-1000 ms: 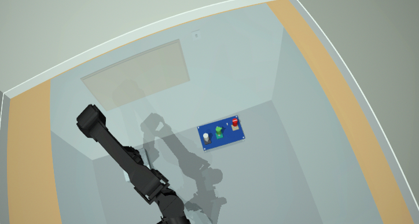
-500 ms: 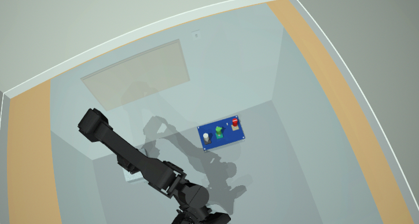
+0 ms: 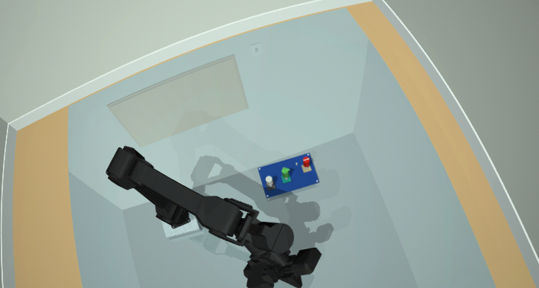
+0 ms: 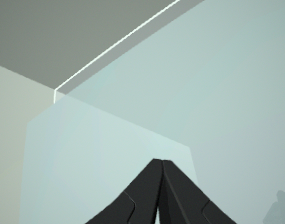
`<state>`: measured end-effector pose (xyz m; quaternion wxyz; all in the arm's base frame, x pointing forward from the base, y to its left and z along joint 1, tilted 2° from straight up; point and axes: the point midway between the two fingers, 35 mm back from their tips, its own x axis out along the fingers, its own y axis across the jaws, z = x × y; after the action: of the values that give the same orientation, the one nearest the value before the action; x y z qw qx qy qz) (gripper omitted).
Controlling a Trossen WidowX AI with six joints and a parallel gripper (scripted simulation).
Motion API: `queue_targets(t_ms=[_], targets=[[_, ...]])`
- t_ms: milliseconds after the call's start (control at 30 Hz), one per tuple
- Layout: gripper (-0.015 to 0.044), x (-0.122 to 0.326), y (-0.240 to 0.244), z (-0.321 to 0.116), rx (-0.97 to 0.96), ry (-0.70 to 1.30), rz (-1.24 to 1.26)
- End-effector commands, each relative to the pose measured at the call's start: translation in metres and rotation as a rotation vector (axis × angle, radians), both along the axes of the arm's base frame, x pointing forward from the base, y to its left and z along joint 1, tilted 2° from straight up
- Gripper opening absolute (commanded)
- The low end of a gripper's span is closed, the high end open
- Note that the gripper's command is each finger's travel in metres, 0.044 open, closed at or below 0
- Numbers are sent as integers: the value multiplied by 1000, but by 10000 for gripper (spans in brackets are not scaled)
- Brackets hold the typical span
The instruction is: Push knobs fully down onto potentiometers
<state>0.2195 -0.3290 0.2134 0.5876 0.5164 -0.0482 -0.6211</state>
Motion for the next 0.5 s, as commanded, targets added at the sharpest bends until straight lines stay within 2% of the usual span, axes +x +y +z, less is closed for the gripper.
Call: queue_targets(t_ms=[0,467], targets=[[0,15,11,-7,26,66,93],[0,61,57,-23,78,290,416]])
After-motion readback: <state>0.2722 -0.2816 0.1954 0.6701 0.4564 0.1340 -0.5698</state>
